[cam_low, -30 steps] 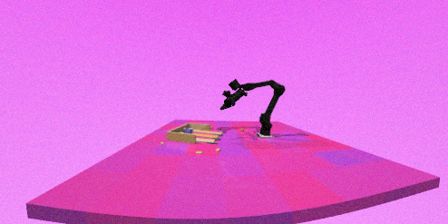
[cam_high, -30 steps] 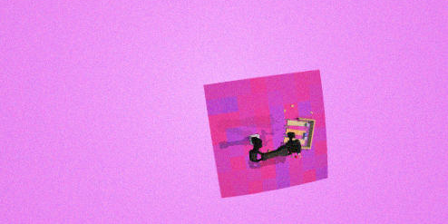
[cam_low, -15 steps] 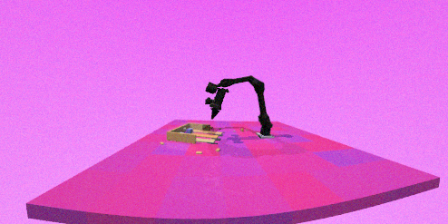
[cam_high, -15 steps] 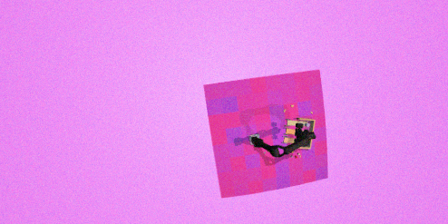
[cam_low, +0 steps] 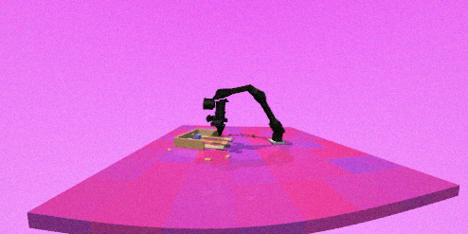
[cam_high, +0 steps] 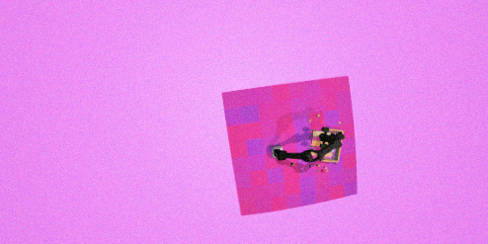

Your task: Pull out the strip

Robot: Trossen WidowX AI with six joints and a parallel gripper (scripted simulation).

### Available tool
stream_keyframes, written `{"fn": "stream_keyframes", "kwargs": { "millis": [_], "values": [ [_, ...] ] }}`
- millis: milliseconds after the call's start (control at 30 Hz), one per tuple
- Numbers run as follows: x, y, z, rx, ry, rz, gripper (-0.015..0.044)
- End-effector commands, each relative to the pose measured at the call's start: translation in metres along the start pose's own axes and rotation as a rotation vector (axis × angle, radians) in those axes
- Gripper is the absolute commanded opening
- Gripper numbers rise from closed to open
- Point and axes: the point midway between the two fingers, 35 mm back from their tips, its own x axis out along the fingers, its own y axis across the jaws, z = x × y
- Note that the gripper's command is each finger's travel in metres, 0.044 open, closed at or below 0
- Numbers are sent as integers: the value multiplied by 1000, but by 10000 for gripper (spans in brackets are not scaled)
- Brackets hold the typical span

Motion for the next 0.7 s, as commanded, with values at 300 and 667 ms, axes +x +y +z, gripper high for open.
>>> {"fn": "stream_keyframes", "kwargs": {
  "millis": [300, 667],
  "values": [
    [16, 3, 2, 8, -7, -4, 0],
    [34, 3, 2, 8, -7, -3, 0]
  ]
}}
